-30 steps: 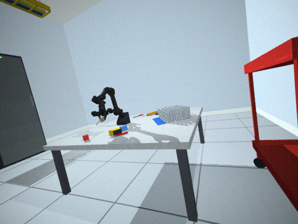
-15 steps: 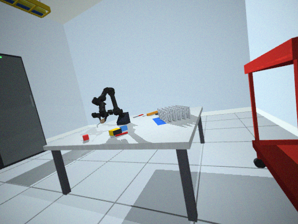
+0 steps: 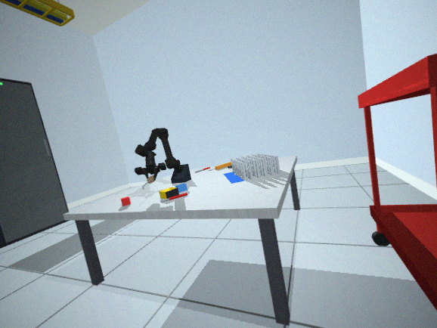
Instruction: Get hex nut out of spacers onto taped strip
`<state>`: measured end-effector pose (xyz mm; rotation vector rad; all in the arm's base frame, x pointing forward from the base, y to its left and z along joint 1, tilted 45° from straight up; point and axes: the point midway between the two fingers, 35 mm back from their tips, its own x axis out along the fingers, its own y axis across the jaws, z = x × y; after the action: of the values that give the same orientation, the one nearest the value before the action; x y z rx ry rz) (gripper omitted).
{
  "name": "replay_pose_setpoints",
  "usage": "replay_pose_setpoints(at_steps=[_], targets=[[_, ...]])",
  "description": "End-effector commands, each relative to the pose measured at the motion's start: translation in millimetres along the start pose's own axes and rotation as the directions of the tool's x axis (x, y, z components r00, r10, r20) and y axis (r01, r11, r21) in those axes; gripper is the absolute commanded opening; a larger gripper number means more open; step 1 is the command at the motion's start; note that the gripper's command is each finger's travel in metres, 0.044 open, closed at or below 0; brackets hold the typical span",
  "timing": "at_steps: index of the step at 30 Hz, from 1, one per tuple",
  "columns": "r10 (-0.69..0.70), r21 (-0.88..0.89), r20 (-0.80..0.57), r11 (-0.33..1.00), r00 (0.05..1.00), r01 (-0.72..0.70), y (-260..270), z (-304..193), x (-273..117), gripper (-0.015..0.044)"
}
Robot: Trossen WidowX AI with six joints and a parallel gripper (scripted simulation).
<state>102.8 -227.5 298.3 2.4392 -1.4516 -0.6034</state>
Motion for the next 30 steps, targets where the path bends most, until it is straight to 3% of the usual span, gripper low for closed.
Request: replay_pose_setpoints(at_steps=[1, 30], targets=[[-0.008, -0.005, 0.002, 1.0, 1.0, 0.008, -2, 4, 5, 0.0], [-0.008, -0.006, 0.003, 1.0, 1.0, 0.008, -1, 21, 26, 0.0]])
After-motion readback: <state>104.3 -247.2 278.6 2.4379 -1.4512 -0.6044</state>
